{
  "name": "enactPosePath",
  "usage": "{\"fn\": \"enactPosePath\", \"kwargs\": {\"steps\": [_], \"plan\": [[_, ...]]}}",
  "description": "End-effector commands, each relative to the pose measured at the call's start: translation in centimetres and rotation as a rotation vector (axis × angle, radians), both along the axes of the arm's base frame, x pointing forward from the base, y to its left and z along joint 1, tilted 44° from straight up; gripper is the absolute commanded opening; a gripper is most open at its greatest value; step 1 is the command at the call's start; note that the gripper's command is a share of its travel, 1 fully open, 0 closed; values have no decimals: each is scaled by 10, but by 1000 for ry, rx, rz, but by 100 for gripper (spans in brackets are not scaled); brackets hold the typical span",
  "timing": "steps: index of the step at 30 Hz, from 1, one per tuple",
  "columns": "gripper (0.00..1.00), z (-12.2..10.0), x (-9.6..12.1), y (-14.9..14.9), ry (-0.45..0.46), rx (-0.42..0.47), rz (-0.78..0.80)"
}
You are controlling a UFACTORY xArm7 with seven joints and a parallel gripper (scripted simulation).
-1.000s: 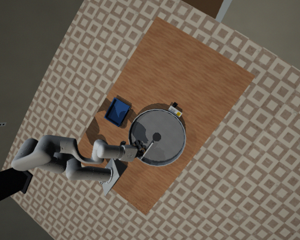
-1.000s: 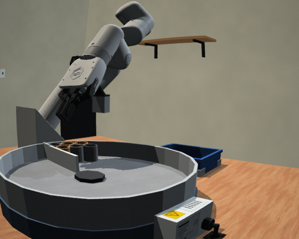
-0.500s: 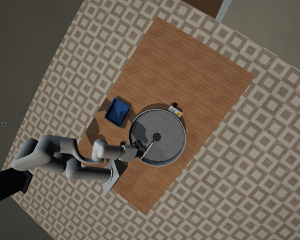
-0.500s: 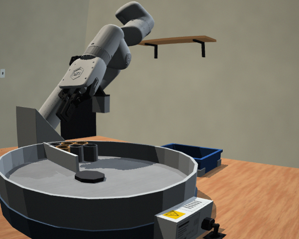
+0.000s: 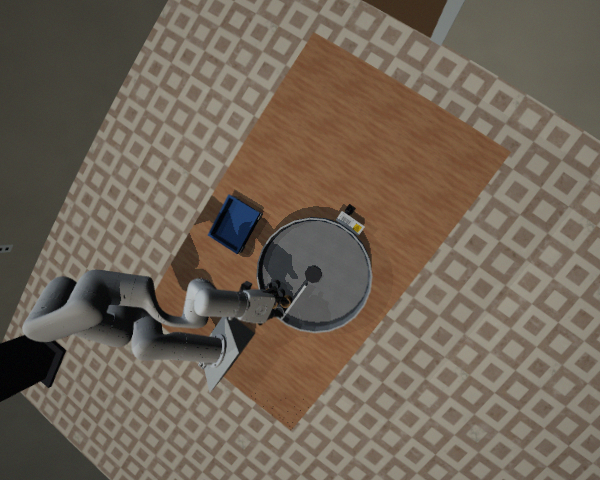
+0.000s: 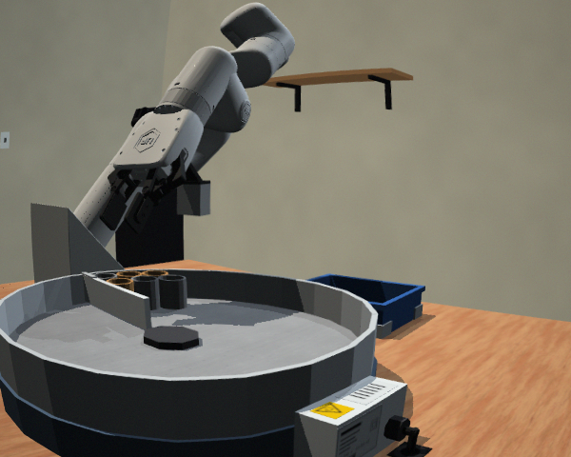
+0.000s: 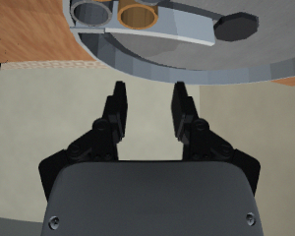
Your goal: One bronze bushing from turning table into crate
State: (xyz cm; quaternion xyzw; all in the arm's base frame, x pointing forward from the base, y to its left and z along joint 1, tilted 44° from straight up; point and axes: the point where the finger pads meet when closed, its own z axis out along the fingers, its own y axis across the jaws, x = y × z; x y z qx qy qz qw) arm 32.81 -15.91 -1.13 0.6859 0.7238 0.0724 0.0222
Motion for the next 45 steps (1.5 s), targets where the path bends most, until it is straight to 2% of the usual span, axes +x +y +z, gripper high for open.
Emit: {"fn": "enactPosePath", "kwargs": {"steps": [1, 8, 20, 22, 24, 37, 39, 45], "plan": [[47, 1, 2, 1, 7, 18, -24], [47, 3, 3, 7, 43, 76, -89], [47, 13, 10, 32, 189, 314, -353], [47, 13, 10, 32, 189, 314, -353], [47, 15, 13, 39, 226, 379, -424], [47, 24, 22, 65, 372, 624, -696], [47, 24, 22, 65, 372, 624, -696], [47, 28, 25, 74, 429, 720, -801]]}}
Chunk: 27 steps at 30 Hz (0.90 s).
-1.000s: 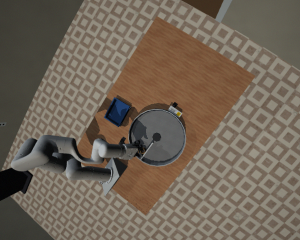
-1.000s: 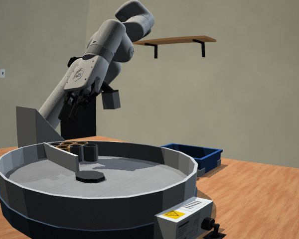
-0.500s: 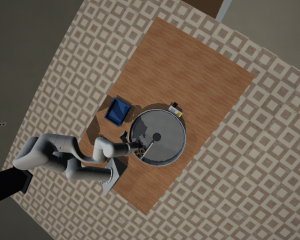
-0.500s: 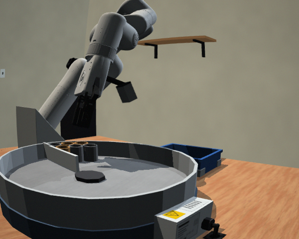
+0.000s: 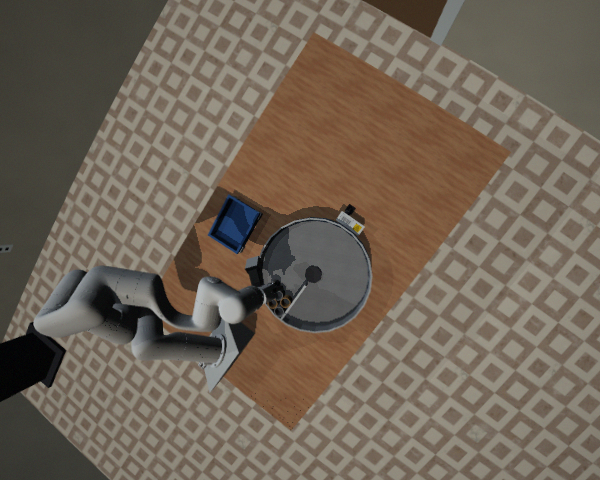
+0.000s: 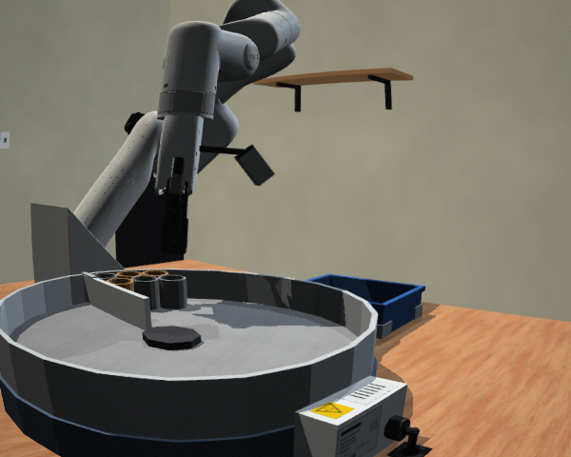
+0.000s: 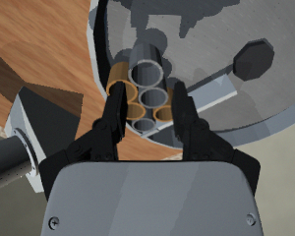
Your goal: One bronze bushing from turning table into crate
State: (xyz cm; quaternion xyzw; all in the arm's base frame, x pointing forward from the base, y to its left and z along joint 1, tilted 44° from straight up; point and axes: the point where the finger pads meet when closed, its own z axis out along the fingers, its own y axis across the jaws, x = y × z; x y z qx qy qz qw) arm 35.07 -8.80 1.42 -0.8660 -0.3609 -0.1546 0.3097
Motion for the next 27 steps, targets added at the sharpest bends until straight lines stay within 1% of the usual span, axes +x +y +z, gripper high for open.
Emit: {"fn": "enactPosePath", "kwargs": {"steps": [1, 27], "plan": [[47, 2, 2, 4, 36, 60, -65], [47, 2, 4, 4, 40, 65, -75]]}}
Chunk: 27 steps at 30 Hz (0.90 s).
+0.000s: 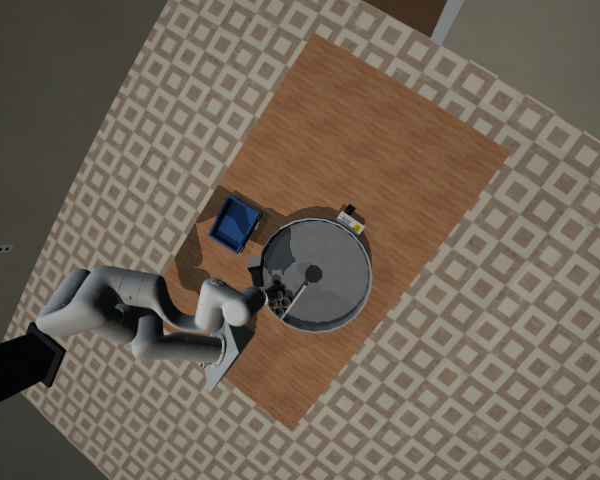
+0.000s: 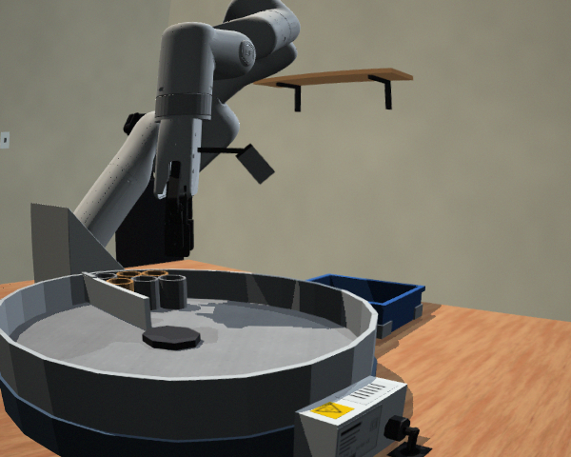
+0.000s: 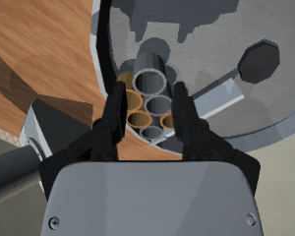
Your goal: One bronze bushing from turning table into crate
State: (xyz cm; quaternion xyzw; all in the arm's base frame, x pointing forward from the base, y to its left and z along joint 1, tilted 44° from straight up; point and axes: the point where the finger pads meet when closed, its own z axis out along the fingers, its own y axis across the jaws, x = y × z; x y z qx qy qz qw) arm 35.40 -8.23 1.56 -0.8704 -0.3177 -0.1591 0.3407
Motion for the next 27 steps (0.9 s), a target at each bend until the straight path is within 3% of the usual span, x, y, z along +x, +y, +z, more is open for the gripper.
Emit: {"fn": "enactPosePath", "kwargs": {"steps": [1, 27], "plan": [[47, 1, 1, -2, -2, -3, -3], [47, -17, 3, 15, -2, -3, -3]]}}
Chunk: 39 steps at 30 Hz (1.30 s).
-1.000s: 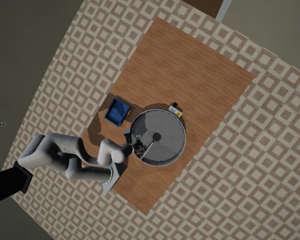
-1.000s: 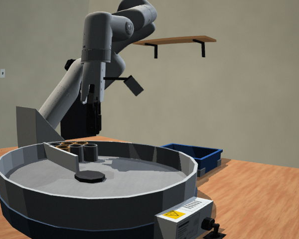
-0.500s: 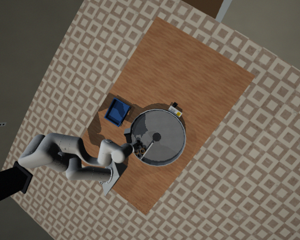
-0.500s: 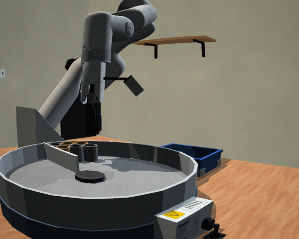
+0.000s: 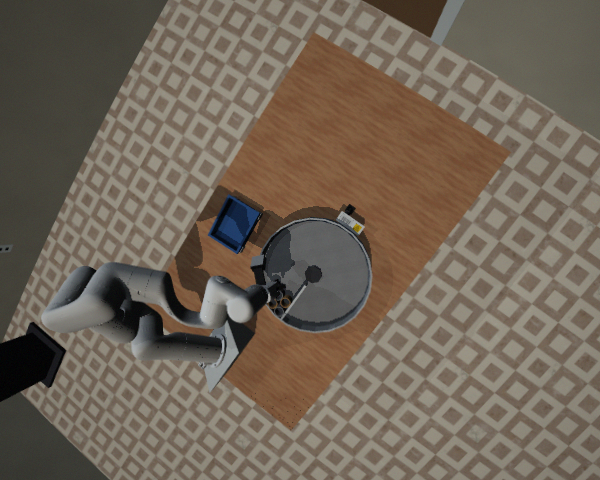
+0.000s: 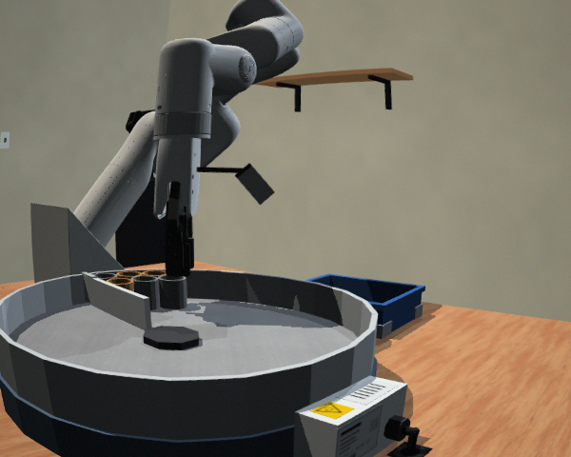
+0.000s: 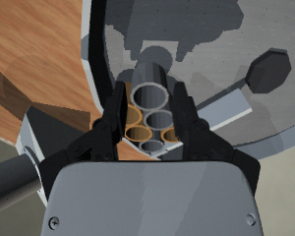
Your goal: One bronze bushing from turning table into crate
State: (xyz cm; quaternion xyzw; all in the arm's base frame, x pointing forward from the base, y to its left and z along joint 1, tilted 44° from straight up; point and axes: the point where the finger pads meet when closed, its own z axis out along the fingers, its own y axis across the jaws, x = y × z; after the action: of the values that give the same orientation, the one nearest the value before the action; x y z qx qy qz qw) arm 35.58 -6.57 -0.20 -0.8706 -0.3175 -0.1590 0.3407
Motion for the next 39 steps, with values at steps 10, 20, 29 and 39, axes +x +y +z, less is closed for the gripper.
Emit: {"fn": "enactPosePath", "kwargs": {"steps": [10, 20, 29, 39], "plan": [[47, -1, 1, 0, -3, -2, -3], [47, -2, 1, 1, -3, -2, -3], [47, -3, 1, 1, -3, -2, -3], [47, -13, 2, 12, -3, -2, -3]]}}
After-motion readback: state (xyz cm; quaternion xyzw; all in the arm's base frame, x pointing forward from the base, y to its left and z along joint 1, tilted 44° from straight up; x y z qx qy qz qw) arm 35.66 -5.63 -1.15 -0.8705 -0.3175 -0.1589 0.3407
